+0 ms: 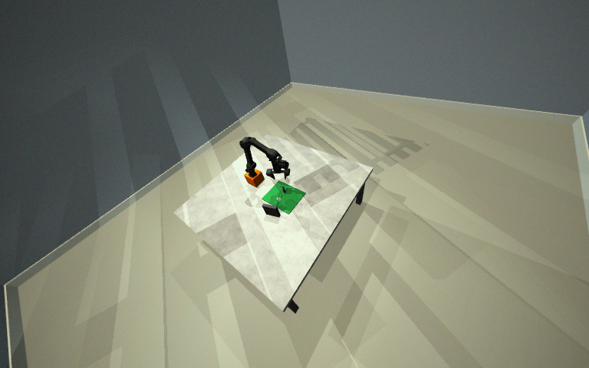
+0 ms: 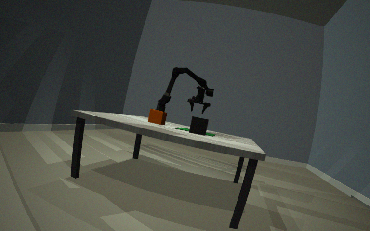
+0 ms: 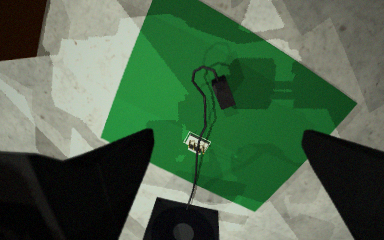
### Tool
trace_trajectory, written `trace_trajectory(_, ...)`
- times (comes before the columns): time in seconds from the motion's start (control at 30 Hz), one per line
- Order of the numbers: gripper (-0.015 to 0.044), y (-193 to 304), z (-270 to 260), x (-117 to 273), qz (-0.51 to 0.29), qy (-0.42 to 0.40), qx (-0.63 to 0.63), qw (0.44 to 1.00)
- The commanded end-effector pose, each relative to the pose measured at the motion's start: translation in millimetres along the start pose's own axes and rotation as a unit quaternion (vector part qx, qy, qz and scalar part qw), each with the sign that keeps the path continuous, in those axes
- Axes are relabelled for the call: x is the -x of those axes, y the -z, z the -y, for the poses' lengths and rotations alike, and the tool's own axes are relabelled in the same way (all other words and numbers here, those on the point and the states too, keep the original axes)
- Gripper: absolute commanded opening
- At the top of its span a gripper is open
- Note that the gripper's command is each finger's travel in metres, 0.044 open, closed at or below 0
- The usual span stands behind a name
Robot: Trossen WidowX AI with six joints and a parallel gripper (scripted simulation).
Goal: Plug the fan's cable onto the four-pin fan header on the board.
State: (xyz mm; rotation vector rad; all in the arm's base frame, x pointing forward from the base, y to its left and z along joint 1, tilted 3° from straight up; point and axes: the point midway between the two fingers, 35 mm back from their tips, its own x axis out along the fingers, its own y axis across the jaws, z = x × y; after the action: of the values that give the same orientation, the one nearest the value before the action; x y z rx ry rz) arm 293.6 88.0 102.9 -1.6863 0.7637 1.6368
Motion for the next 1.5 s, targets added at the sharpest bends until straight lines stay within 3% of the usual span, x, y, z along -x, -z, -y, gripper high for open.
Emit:
trace_trajectory(0.0,0.044,13,7,10,0.005,0.014,0.199,0.98)
trace_trajectory(0.43,0.044,13,8,7,0.005,0.014,0.199,0.98)
trace_trajectory(0.73,0.044,11,9,-90,0.006,0.014,0.199,0.98)
trace_trajectory(1.47,0.044,11,11,-114,0.006,0.014,0.199,0.98)
